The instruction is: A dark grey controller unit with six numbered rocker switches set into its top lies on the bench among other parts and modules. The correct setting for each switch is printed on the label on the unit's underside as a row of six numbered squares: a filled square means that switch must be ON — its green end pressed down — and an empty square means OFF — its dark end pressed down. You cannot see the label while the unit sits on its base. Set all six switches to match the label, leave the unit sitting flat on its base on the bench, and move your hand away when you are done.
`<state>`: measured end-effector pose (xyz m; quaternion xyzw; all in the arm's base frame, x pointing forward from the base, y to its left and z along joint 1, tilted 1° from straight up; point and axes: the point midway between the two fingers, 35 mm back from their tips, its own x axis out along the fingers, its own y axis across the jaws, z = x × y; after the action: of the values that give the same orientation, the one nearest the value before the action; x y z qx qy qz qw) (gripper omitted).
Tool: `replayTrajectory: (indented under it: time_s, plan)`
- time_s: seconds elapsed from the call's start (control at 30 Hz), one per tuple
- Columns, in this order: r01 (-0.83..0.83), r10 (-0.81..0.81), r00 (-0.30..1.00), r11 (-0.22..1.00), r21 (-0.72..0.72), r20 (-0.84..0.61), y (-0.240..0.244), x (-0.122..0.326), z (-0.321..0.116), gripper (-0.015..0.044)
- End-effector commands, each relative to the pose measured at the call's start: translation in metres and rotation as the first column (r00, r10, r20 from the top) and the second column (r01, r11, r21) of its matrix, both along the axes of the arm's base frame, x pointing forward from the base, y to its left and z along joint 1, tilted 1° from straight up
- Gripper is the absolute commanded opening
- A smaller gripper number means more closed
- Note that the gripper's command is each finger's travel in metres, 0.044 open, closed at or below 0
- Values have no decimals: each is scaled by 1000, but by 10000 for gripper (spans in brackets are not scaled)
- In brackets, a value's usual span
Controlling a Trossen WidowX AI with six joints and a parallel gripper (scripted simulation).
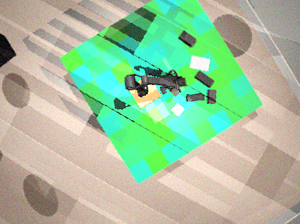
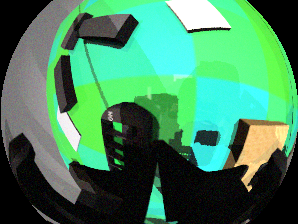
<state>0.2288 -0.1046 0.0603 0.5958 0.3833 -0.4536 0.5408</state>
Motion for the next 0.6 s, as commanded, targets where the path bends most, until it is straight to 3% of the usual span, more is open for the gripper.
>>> replayTrajectory:
  time_s: [0.0, 0.57]
  plan:
    - [0, 0, 1000, 1000, 0, 0, 0, 0, 0, 0]
    - [-5, 5, 1000, 1000, -3, 11, 0, 0, 1, 0]
